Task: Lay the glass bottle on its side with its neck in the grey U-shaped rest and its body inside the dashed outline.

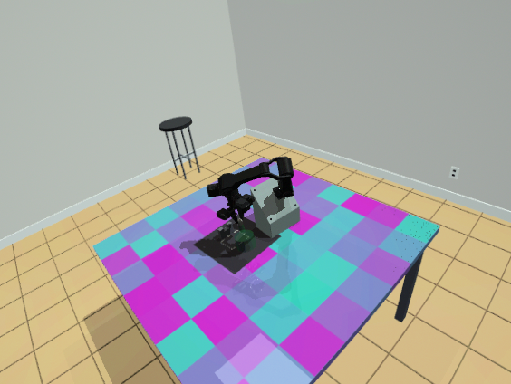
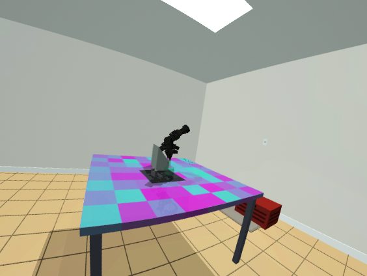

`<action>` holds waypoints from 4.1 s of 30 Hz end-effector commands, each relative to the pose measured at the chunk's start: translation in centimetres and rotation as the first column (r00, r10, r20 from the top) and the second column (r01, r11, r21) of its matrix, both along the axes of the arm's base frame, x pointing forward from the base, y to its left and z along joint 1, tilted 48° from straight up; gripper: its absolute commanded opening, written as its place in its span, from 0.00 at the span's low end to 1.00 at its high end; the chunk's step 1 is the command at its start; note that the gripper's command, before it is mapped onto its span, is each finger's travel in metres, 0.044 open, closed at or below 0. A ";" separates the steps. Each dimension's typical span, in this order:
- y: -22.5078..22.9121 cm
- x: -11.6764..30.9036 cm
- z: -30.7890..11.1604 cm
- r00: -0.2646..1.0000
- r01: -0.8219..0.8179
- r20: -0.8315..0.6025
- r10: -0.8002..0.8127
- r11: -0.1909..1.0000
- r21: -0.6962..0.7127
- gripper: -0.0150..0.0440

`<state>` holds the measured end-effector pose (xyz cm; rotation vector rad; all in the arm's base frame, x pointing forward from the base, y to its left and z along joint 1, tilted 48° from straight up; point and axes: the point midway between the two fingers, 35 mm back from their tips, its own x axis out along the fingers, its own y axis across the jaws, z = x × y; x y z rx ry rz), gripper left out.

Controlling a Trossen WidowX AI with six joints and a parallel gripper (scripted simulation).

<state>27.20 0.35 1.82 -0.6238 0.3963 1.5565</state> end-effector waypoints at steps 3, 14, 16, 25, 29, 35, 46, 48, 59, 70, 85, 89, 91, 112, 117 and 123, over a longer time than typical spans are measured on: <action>-0.9 0.2 -0.7 1.000 0.000 0.001 0.000 1.000 -0.005 0.43; -1.6 0.4 -1.4 1.000 0.001 -0.004 -0.001 1.000 0.016 0.43; -1.8 0.4 -1.6 1.000 0.001 -0.005 -0.001 1.000 0.019 0.43; -2.4 0.5 -2.3 1.000 0.004 -0.009 -0.003 0.999 0.034 0.43; -2.7 0.6 -2.6 1.000 0.005 -0.011 -0.005 0.999 0.041 0.43; -3.1 0.7 -3.2 1.000 0.009 -0.014 -0.008 0.999 0.050 0.43; -3.9 0.9 -4.4 1.000 0.018 -0.020 -0.017 0.998 0.066 0.43; -4.0 0.9 -4.6 1.000 0.020 -0.021 -0.019 0.997 0.069 0.43; -4.7 1.1 -5.9 0.999 0.031 -0.026 -0.029 0.996 0.083 0.43; -5.3 1.3 -7.3 0.999 0.043 -0.033 -0.040 0.995 0.095 0.43; -5.8 1.6 -9.2 0.998 0.057 -0.040 -0.053 0.993 0.103 0.43; -5.9 1.6 -9.7 0.998 0.061 -0.041 -0.056 0.993 0.105 0.43; -6.0 1.7 -10.0 0.997 0.062 -0.042 -0.058 0.993 0.105 0.43; -6.1 2.0 -12.7 0.997 0.068 -0.037 -0.065 0.992 0.103 0.43; -6.1 2.1 -13.3 0.997 0.068 -0.034 -0.064 0.993 0.101 0.43; -6.0 2.2 -13.8 0.997 0.066 -0.031 -0.064 0.993 0.099 0.43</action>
